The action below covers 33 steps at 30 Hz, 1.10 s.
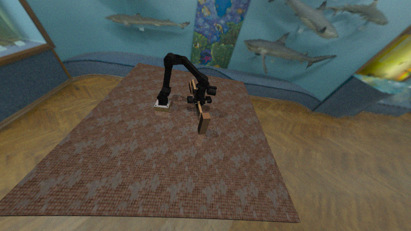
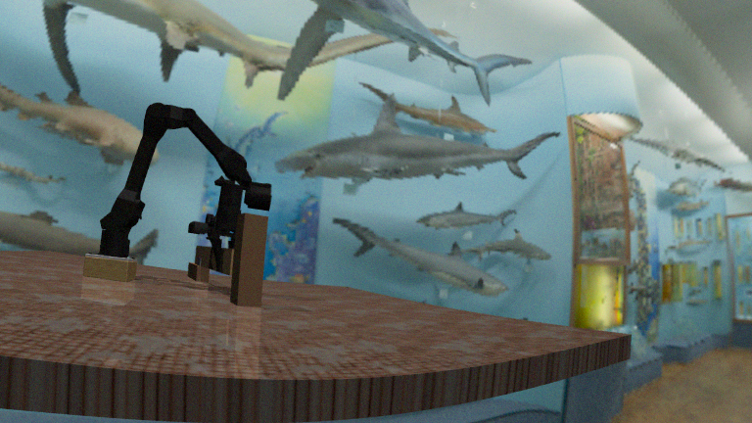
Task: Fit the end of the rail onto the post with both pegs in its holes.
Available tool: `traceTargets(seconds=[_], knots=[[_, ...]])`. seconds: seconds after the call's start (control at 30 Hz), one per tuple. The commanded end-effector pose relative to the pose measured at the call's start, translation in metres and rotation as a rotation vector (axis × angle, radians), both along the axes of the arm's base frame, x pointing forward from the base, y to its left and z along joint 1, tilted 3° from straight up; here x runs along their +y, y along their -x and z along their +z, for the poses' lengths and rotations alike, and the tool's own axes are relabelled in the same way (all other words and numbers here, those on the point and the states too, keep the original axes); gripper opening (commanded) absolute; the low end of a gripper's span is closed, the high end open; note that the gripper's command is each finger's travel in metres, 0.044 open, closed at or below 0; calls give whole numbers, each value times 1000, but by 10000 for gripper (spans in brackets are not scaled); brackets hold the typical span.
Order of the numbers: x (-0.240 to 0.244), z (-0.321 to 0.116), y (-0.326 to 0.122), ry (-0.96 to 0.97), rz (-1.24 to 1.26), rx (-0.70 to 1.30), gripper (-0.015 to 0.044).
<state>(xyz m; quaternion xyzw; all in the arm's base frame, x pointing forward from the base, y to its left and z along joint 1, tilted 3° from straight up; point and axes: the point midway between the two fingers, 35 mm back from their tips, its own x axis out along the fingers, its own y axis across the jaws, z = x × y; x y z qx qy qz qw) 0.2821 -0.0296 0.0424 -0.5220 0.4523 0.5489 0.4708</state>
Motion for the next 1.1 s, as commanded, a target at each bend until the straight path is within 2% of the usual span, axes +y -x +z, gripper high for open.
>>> traceTargets(seconds=[0.0,1.07], knots=[[-2,3,-2,1,3,-10,0],[-11,2,-5,2,3,-10,0]])
